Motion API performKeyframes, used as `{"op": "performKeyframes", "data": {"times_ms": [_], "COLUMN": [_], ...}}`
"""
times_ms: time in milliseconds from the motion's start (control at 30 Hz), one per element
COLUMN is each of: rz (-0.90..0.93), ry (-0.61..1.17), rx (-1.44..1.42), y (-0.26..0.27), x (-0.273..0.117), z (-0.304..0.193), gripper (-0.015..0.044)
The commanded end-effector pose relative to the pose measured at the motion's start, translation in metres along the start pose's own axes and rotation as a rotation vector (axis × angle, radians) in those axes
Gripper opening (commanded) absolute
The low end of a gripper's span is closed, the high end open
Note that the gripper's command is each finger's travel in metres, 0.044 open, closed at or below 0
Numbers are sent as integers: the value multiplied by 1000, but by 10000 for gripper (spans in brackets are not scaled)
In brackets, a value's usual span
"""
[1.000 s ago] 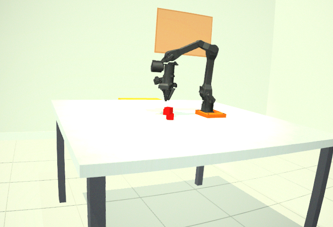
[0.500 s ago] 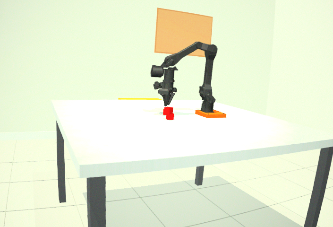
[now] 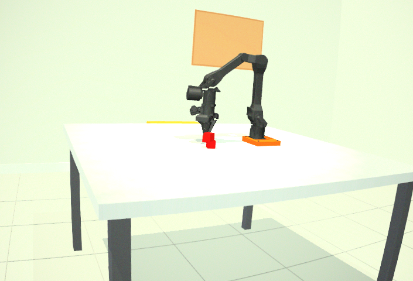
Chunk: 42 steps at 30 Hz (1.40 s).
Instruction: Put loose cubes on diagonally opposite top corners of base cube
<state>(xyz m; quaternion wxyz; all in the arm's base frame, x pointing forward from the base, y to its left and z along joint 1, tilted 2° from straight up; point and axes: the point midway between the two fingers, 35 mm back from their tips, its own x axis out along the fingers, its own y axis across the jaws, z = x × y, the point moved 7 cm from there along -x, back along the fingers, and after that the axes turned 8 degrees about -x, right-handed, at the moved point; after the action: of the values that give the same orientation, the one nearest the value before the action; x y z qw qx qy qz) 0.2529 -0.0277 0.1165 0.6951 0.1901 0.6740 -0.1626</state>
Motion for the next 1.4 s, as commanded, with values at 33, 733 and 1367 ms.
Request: {"op": "performKeyframes", "data": {"times_ms": [33, 733, 1367], "rz": [-6, 2, 3], "ry": [10, -40, -48], "rx": [6, 9, 10], "y": [-1, 2, 3], "x": [11, 9, -6], "z": [-2, 6, 10], "gripper": [265, 105, 105]}}
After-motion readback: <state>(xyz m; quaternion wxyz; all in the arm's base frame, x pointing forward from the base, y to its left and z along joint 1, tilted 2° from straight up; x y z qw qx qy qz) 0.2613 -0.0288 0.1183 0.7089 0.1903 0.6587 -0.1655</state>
